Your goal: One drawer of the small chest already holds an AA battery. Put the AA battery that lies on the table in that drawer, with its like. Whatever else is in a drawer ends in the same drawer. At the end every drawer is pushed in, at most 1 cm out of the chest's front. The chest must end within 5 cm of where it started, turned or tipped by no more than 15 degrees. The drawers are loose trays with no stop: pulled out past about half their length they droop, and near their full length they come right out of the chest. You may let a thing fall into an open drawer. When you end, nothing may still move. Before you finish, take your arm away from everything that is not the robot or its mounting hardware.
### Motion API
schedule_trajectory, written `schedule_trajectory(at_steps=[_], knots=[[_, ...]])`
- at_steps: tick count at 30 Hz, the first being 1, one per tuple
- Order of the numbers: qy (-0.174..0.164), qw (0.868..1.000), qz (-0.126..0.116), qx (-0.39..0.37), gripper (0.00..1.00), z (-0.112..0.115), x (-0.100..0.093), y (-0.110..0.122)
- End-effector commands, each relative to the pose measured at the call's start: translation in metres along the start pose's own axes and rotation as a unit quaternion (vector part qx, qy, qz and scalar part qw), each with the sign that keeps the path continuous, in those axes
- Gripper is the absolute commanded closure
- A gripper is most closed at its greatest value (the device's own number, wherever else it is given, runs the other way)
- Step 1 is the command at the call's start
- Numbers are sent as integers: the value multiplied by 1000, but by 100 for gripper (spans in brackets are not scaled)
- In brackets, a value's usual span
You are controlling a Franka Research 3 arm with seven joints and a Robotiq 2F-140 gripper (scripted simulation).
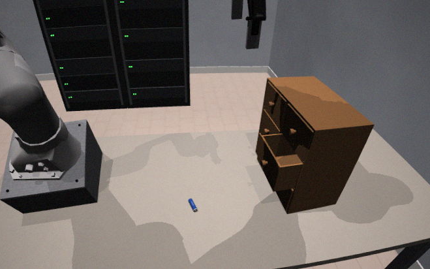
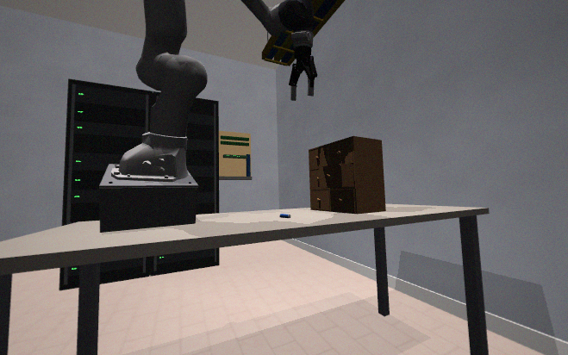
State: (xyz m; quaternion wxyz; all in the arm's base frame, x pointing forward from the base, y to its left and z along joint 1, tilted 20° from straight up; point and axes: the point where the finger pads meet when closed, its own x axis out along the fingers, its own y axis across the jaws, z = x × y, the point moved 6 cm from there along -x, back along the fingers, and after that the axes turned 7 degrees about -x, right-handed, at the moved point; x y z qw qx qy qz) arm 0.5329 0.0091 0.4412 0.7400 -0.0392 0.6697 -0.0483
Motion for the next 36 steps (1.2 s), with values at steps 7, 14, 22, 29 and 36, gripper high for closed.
schedule_trajectory(at_steps=[7,14,22,29,36], knots=[[9,1000,-12,-1,0,-5,-1,-6],[20,999,-38,-6,0,-13,-3,-17],[30,998,-59,-10,0,-19,-5,-26],[30,998,-59,-10,0,-19,-5,-26],[38,996,-77,-13,0,-24,-7,-34]])
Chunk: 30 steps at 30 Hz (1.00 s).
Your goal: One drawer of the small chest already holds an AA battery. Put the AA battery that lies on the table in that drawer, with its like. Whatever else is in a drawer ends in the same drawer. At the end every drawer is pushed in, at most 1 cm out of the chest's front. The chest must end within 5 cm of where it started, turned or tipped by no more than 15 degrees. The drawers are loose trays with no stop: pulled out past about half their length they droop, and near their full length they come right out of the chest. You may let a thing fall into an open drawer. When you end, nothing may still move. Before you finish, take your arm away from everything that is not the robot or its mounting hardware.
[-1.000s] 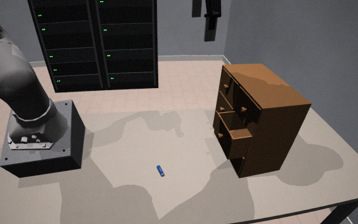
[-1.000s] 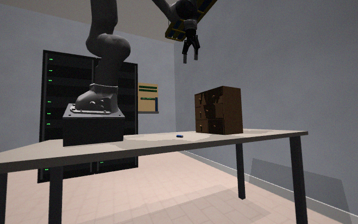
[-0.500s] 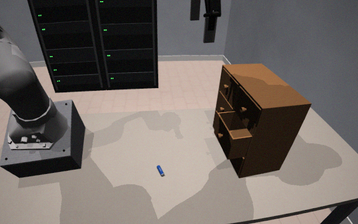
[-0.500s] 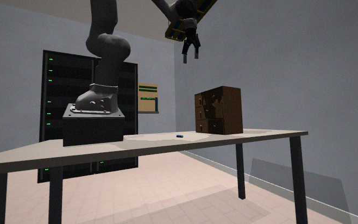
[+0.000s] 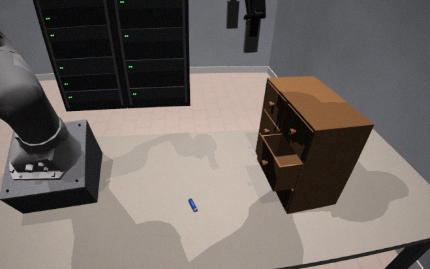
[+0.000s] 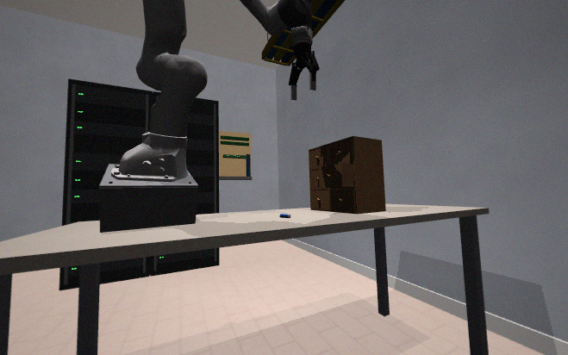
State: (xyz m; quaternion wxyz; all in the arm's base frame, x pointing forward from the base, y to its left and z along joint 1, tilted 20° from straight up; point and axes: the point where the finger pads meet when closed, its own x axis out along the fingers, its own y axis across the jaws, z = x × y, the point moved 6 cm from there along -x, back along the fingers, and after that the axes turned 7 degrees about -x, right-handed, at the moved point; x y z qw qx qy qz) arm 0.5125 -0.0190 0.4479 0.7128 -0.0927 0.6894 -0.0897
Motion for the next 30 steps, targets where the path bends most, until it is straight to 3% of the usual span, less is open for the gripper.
schedule_trajectory(at_steps=[1,11,12,20,21,30], knots=[[6,1000,-10,1,0,-4,-1,-5],[6,1000,-10,1,0,-4,-1,-5],[13,1000,-24,0,0,-8,-2,-12],[13,1000,-24,0,0,-8,-2,-12],[17,999,-34,-1,0,-11,-3,-17],[20,999,-42,-2,0,-14,-4,-20]])
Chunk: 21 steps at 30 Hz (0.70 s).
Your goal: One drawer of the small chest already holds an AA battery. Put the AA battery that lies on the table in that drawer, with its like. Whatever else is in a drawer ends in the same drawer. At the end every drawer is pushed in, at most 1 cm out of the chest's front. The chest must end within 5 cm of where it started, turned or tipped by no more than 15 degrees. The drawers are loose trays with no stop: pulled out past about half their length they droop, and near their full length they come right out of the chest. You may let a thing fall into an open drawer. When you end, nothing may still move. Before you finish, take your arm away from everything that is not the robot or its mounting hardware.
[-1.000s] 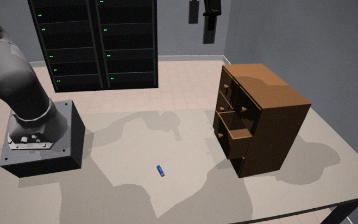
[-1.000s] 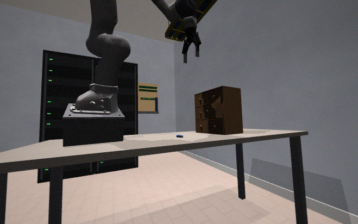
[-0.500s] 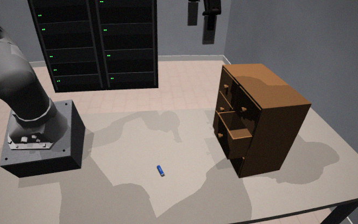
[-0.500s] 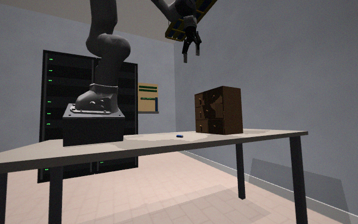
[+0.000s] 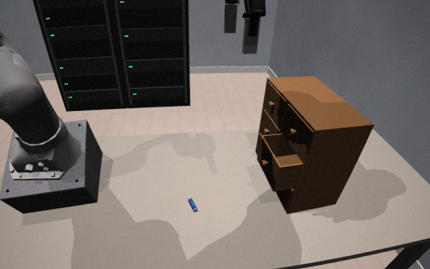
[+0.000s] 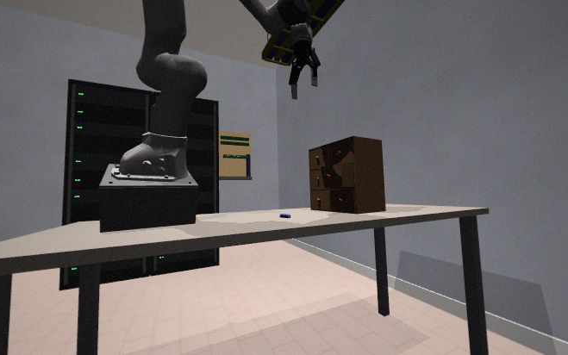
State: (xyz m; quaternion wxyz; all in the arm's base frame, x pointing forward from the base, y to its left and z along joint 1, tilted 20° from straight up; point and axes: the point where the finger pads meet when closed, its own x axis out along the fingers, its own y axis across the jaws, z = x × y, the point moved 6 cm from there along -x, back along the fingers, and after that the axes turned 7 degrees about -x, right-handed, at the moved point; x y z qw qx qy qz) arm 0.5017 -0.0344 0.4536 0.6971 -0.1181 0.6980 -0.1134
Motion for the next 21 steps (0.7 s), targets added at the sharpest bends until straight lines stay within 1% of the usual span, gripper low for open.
schedule_trajectory(at_steps=[1,5,6,11,21], knots=[[4,1000,-6,2,0,-3,-1,-4],[4,1000,-6,2,0,-3,-1,-4],[6,1000,-11,2,0,-4,-2,-6],[7,1000,-14,1,0,-5,-2,-7],[8,1000,-15,-1,0,-3,0,-8]])
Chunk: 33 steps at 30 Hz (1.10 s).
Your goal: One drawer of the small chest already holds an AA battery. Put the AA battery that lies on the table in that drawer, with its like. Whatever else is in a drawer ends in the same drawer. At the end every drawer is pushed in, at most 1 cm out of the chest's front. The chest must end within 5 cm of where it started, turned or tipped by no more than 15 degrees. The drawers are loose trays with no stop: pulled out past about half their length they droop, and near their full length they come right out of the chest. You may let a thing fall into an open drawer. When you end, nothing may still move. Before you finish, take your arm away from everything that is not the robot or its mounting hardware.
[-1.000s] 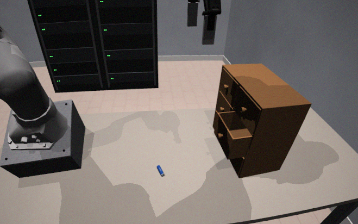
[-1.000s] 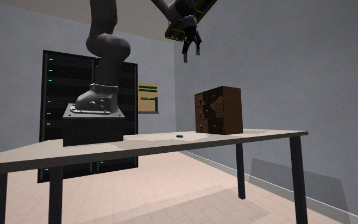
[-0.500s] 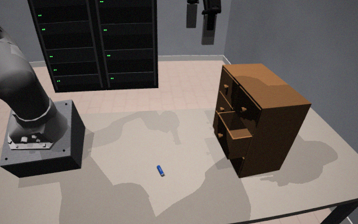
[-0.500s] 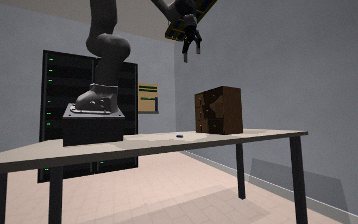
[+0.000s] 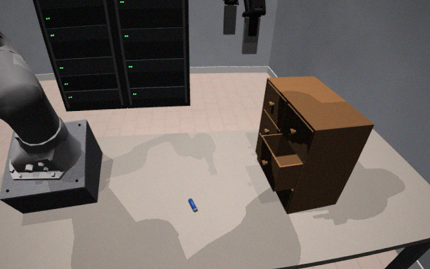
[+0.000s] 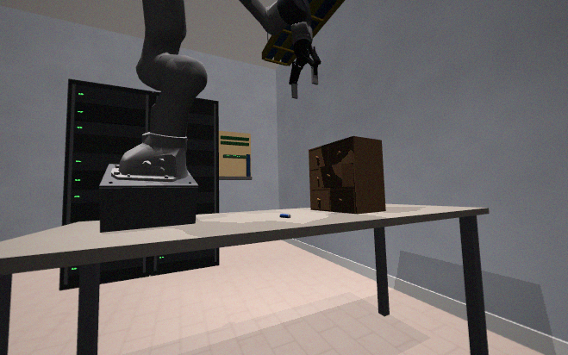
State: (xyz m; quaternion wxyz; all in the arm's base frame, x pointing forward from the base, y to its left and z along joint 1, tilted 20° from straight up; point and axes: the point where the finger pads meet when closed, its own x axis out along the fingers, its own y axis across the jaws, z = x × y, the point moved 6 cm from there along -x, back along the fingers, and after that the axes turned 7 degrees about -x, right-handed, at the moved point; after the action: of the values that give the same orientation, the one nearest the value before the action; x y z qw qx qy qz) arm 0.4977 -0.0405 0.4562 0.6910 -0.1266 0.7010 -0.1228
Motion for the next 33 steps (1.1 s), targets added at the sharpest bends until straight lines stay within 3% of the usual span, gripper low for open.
schedule_trajectory(at_steps=[1,8,10,21,33], knots=[[2,1000,-3,-2,0,3,3,-1],[12,999,-9,-34,0,33,33,-4],[12,999,-9,-34,0,33,33,-4],[32,995,-21,-96,0,93,91,-8],[35,994,-23,-104,0,101,99,-9]])
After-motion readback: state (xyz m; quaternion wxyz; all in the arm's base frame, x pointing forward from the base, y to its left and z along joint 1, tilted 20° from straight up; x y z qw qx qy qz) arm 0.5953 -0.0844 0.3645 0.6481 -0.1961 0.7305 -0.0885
